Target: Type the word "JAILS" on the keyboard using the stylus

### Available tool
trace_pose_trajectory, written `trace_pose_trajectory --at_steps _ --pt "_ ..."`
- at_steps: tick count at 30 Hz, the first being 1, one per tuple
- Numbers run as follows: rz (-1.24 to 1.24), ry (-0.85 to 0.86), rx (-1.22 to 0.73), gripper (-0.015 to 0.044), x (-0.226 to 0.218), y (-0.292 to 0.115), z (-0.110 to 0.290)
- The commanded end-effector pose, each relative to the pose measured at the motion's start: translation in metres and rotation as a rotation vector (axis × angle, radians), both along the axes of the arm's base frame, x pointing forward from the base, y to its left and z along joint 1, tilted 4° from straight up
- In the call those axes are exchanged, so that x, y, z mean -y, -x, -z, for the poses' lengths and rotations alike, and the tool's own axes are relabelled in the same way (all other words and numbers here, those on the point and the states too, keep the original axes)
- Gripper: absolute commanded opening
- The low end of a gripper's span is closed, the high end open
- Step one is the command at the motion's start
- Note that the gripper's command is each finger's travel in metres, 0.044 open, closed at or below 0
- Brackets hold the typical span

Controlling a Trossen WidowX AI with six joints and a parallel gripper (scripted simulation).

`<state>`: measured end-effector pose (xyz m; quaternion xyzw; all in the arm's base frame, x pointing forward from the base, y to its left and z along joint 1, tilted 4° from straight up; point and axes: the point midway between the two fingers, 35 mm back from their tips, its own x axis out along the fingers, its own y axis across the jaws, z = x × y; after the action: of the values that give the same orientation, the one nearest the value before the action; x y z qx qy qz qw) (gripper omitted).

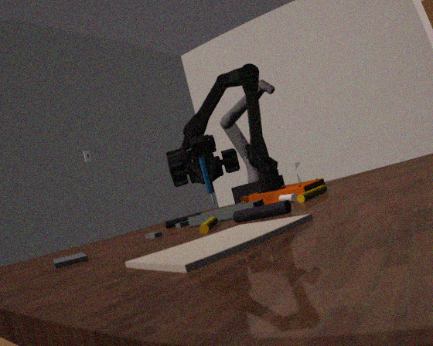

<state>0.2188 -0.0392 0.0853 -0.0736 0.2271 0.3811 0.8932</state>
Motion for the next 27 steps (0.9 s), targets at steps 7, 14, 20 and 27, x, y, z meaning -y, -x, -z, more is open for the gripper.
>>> trace_pose_trajectory --at_steps 7,14,20,27 --pt "-0.003 0.011 0.01 0.0081 0.001 -0.001 -0.005" --pt "-0.002 0.004 -0.002 0.0012 -0.001 0.0 -0.003" --pt "-0.021 0.029 -0.03 0.0 -0.017 -0.002 -0.001" --pt "-0.035 0.06 -0.055 0.0 -0.038 -0.004 0.001"
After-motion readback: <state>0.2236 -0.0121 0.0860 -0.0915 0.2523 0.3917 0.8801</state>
